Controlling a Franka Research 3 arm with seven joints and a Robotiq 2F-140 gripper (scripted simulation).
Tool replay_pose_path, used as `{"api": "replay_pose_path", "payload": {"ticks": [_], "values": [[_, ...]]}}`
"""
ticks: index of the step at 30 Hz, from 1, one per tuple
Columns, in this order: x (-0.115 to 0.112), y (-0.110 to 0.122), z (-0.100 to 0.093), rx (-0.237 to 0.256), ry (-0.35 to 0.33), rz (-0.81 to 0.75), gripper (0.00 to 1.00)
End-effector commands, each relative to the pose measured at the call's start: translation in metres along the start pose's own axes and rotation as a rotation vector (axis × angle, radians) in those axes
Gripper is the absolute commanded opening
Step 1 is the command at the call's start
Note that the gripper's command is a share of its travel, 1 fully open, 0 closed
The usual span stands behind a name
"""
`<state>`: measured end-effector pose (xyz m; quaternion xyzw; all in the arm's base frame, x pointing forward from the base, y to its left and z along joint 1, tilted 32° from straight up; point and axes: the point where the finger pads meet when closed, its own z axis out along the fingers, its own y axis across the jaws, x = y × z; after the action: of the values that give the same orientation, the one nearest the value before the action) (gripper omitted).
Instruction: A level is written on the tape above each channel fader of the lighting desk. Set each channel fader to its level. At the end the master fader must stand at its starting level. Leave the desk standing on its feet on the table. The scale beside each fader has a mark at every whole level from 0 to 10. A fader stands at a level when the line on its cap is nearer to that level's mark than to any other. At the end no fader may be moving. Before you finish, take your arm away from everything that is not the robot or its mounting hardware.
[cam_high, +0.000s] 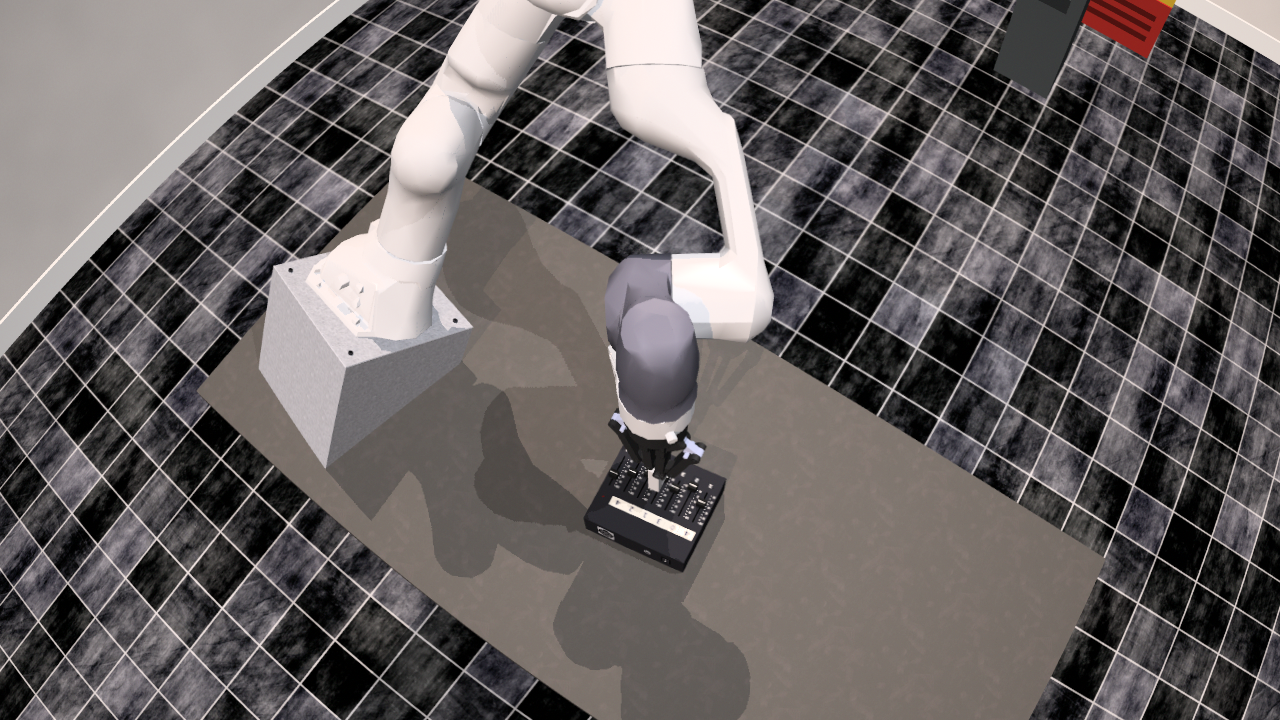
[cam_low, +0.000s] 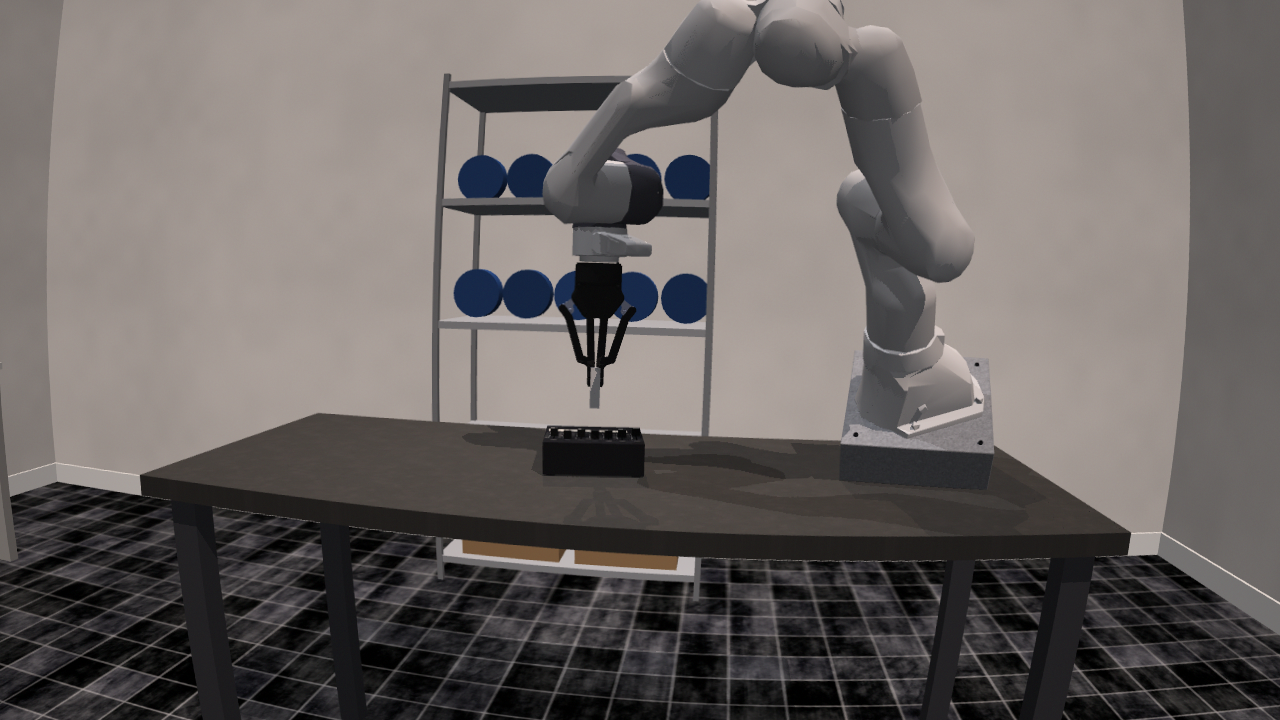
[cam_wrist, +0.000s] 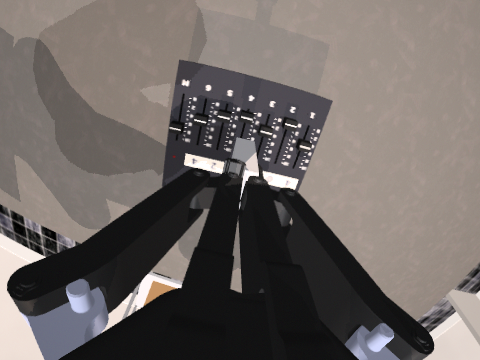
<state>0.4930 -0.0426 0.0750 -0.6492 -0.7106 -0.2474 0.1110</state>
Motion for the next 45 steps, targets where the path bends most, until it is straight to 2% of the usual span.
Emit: {"api": "replay_pose_path", "payload": {"ticks": [1, 2, 3, 10, 16, 18, 29, 45], "values": [[0.001, -0.002, 0.0, 0.006, 0.004, 0.009, 0.0], [0.001, -0.002, 0.0, 0.006, 0.004, 0.009, 0.0], [0.001, -0.002, 0.0, 0.006, 0.004, 0.009, 1.0], [0.001, -0.002, -0.007, 0.006, 0.004, 0.009, 1.0], [0.001, -0.002, -0.026, 0.006, 0.004, 0.009, 1.0], [0.001, -0.002, -0.026, 0.006, 0.004, 0.009, 1.0], [0.001, -0.002, -0.062, 0.006, 0.004, 0.009, 1.0], [0.001, -0.002, -0.065, 0.006, 0.004, 0.009, 1.0]]}}
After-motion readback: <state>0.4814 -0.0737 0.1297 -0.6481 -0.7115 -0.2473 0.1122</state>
